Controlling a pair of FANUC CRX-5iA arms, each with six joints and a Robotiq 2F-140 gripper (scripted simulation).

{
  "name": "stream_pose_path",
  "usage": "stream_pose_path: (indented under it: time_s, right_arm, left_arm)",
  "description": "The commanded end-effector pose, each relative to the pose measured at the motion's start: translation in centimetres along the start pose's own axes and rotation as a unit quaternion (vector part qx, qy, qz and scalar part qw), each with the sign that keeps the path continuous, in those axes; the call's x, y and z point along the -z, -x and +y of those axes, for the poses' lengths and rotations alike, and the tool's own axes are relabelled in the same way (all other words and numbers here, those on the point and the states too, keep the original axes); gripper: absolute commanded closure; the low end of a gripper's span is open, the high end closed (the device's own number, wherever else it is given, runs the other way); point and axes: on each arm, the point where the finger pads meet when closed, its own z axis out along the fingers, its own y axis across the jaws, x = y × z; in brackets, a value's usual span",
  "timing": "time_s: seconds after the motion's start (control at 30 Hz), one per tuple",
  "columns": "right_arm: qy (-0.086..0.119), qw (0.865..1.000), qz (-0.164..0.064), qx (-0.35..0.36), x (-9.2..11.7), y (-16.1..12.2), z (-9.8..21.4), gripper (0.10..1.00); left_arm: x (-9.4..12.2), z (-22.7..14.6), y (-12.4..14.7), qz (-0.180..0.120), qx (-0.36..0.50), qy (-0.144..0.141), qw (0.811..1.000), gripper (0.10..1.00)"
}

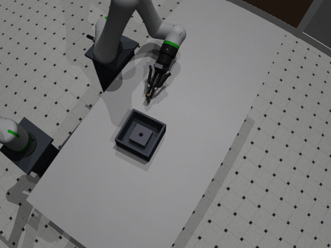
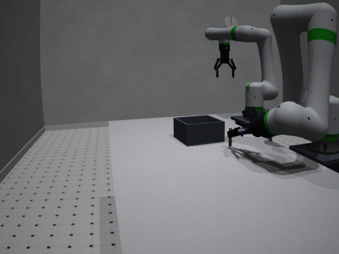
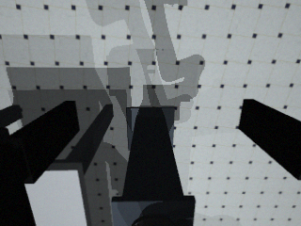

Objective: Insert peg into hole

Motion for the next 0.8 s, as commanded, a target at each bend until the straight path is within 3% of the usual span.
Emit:
stream_pose_path:
  time_s: [0.0, 0.77]
  right_arm:
    - [0.000, 1.000, 0.007, 0.000, 0.49, -0.27, 0.23, 0.098]
    - [0.000, 1.000, 0.007, 0.000, 0.49, -0.27, 0.23, 0.098]
  left_arm:
    - [0.09, -0.24, -0.30, 0.001, -0.005, -0.001, 1.000, 0.999]
    - [-0.08, -0.25, 0.17, 0.001, -0.005, -0.001, 1.000, 0.999]
